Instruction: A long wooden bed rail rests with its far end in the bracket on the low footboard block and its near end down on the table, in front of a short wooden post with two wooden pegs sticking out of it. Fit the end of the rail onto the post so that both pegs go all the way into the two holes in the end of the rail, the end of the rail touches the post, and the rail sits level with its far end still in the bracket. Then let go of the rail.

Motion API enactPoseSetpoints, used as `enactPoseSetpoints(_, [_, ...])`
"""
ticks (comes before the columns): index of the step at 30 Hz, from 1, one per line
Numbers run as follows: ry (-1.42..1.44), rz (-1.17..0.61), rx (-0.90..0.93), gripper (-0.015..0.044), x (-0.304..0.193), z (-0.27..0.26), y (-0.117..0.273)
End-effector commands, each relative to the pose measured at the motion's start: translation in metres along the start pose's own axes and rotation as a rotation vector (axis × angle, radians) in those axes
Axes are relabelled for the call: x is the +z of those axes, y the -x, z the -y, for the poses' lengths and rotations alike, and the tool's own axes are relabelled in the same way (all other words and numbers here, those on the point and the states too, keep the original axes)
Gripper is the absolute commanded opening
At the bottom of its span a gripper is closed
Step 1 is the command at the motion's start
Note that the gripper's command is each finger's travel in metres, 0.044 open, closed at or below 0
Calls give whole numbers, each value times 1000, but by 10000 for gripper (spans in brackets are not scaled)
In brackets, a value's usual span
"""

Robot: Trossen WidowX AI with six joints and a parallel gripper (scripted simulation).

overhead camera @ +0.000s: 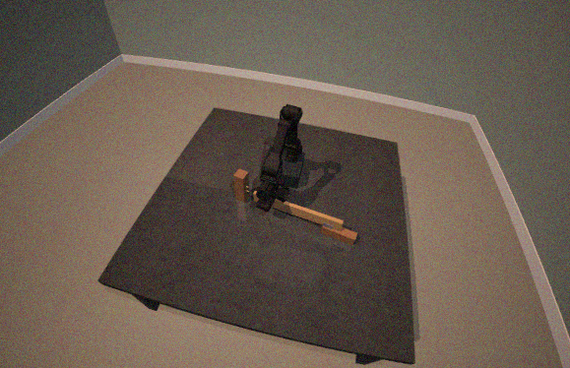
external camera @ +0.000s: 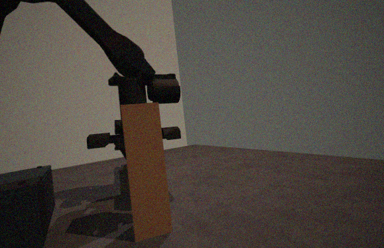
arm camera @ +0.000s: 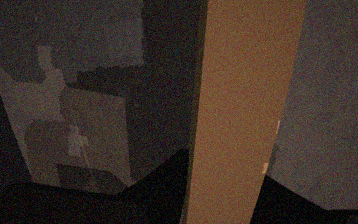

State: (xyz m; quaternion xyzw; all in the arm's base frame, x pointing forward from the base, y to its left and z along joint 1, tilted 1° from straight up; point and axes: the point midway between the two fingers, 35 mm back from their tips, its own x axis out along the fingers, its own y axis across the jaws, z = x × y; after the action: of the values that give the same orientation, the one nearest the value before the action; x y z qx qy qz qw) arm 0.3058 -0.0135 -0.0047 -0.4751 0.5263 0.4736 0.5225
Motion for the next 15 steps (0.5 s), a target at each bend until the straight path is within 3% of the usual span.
enactPoseSetpoints(1, [1,7,-16,0,1,3,7])
enactPoseSetpoints(15, [1,7,-16,0,1,4,14])
